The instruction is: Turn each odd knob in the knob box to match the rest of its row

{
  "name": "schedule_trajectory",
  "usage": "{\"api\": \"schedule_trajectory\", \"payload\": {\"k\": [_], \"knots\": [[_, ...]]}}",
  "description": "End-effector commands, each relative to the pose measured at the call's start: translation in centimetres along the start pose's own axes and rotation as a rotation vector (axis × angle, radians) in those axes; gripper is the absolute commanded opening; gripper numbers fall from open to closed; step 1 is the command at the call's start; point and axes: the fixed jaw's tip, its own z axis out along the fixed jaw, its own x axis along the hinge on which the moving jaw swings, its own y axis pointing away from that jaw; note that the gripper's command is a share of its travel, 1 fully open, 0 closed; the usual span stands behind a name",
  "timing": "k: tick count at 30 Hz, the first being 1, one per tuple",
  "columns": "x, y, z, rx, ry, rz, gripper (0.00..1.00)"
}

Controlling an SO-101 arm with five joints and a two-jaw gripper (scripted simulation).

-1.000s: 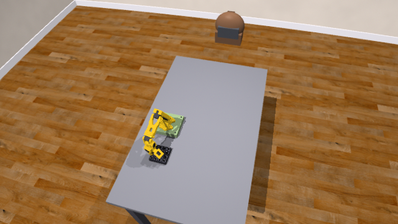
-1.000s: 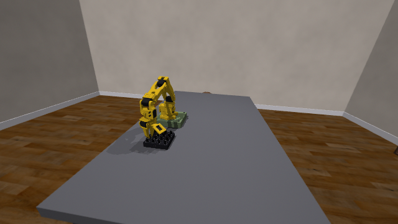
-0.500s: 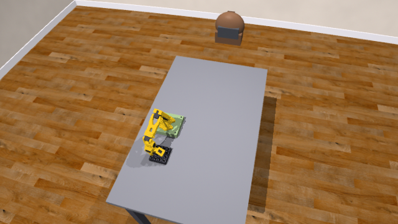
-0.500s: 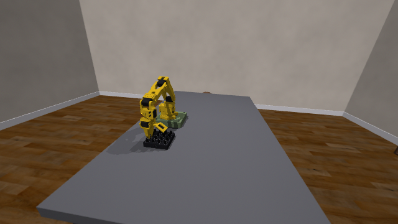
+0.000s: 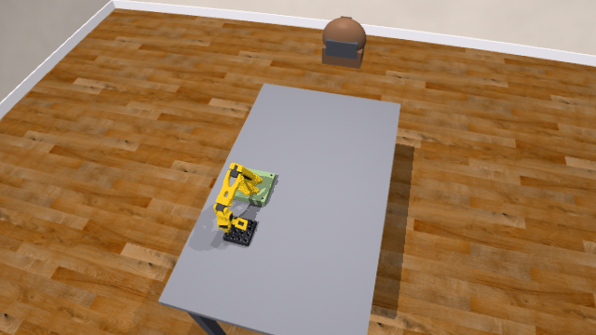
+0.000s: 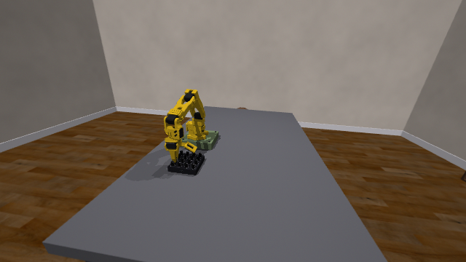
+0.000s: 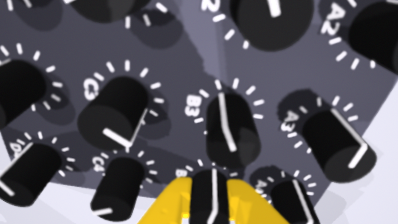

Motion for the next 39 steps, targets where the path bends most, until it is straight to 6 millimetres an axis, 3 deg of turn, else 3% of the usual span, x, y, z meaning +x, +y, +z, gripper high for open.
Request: {"api": "schedule_trajectory", "payload": {"k": [1, 34, 39], "knots": [[0.05, 0.29, 0.24, -0.021, -0.003, -0.050, 0.01], [0.34, 0.20, 0.24, -0.020, -0.008, -0.574, 0.01], [0.34, 0.20, 0.24, -0.020, -0.009, -0.581, 0.01]]}}
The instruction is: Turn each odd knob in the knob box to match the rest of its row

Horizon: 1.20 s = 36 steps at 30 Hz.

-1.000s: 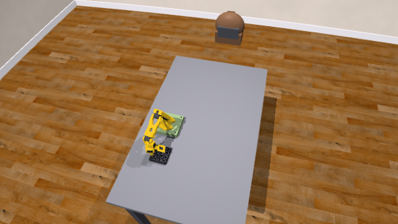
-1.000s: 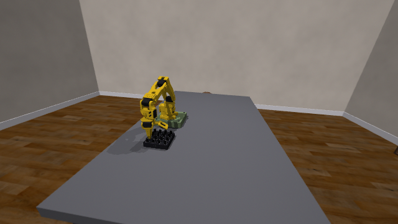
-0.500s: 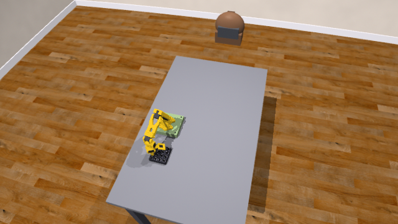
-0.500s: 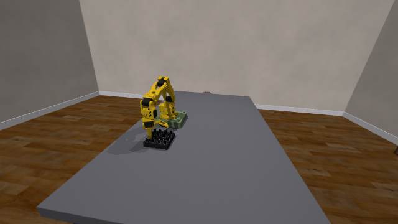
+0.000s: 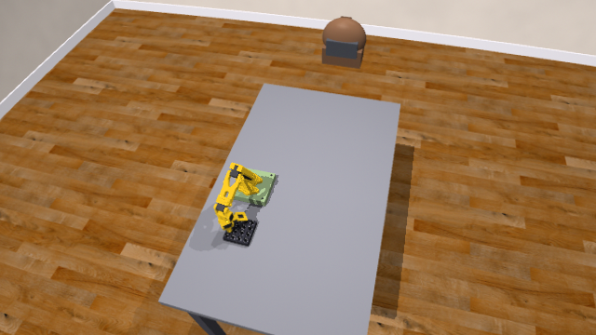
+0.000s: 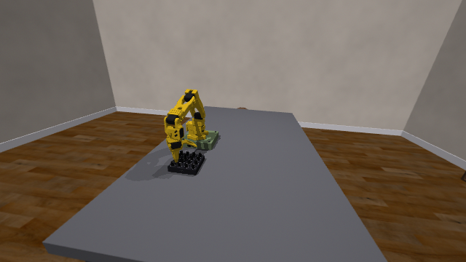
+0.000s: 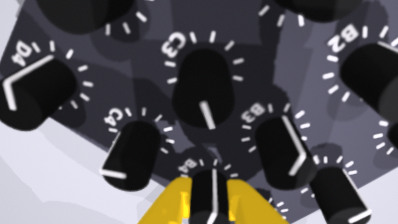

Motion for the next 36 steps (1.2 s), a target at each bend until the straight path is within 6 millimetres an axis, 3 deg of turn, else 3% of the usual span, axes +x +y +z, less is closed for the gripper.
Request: {"api": "schedule_trajectory", "payload": {"k": [1, 36], "knots": [[-0.14, 0.28, 0.24, -0.015, -0.011, -0.015, 0.01], [-0.12, 0.29, 0.24, -0.015, -0.011, -0.041, 0.01]]}}
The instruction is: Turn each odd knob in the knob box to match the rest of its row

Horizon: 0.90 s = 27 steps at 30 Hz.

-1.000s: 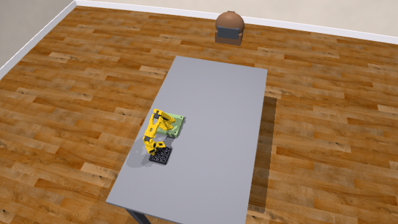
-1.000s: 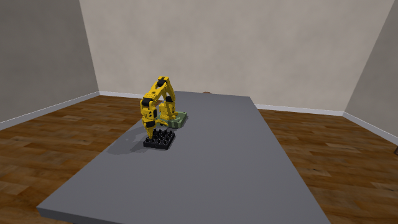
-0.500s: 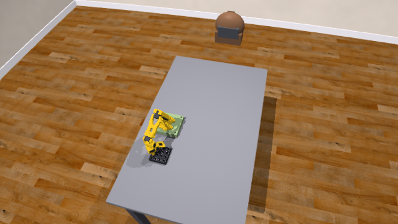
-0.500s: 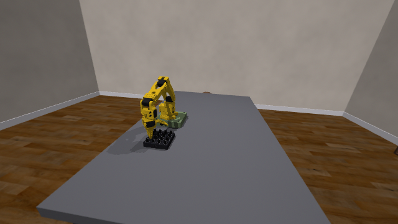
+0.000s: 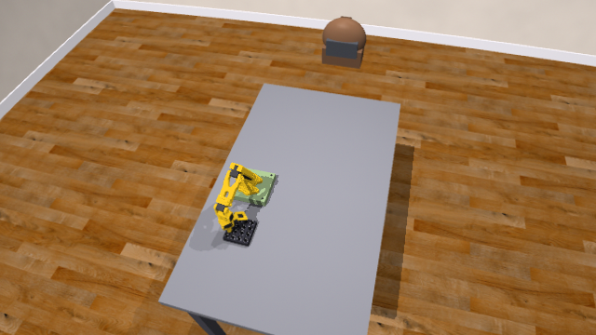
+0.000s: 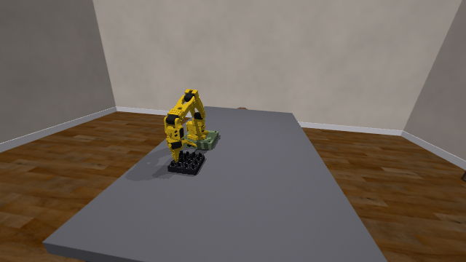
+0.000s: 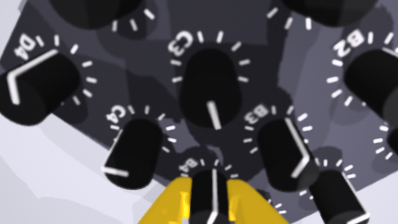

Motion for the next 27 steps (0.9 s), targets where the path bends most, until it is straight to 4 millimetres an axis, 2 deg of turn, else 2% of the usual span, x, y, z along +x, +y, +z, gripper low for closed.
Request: {"api": "schedule_trajectory", "payload": {"k": [1, 27], "knots": [[-0.15, 0.29, 0.24, -0.014, -0.011, -0.005, 0.01], [-0.18, 0.48, 0.24, -0.014, -0.011, -0.005, 0.08]]}}
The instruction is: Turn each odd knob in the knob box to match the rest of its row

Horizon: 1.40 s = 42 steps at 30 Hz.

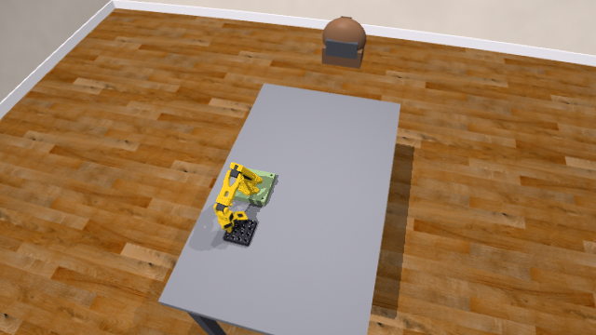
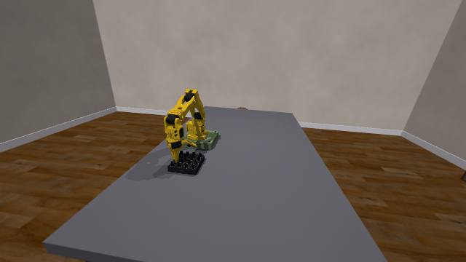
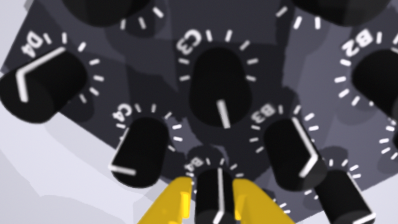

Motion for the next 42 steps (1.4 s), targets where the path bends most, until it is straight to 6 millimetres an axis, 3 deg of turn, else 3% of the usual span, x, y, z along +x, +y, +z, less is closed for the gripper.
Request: {"api": "schedule_trajectory", "payload": {"k": [1, 19, 42], "knots": [[-0.2, 0.3, 0.3, -0.009, -0.014, -0.001, 0.08], [-0.2, 0.3, -0.5, -0.009, -0.014, -0.001, 0.08], [-0.2, 0.2, -3.3, -0.009, -0.014, -0.001, 0.08]]}}
